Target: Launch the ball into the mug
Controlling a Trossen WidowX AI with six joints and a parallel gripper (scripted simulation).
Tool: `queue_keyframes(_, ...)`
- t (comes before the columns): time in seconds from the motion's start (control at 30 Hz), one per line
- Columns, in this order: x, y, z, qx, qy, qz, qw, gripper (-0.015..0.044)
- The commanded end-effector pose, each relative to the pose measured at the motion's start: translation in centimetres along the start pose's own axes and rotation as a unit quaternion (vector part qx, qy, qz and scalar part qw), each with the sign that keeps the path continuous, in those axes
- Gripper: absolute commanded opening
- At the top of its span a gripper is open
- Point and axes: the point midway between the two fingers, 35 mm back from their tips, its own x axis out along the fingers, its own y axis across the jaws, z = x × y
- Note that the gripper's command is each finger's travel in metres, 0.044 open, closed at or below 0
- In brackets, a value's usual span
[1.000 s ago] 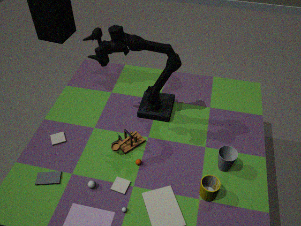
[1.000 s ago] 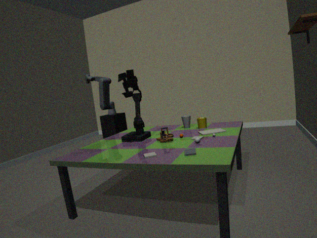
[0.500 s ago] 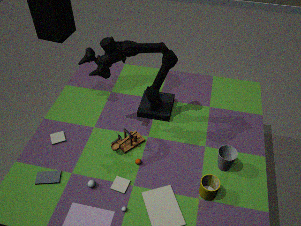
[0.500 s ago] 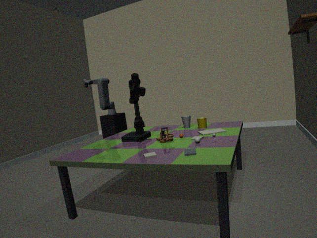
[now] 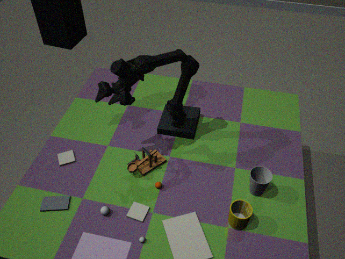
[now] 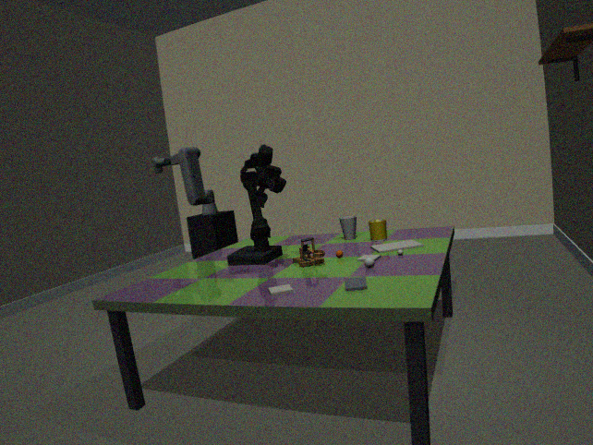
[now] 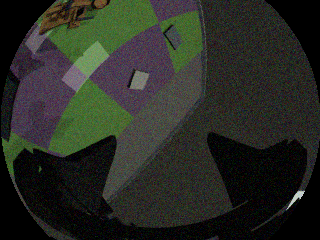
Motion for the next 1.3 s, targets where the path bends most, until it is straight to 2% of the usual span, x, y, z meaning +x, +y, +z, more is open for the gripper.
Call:
queue_keyframes(0.0,0.8,0.9,2.0,-0.047,-0.032,0.021,0.998,0.0440)
queue_keyframes(0.3,1.6,2.9,6.9,-0.173,-0.110,0.059,0.977,0.0440)
queue_keyframes(0.63,1.6,5.7,11.9,-0.310,-0.196,0.090,0.926,0.0440)
queue_keyframes(0.93,0.8,8.5,16.0,-0.425,-0.271,0.108,0.857,0.0440)
queue_keyframes(1.27,-0.8,11.9,19.7,-0.540,-0.350,0.119,0.757,0.0440)
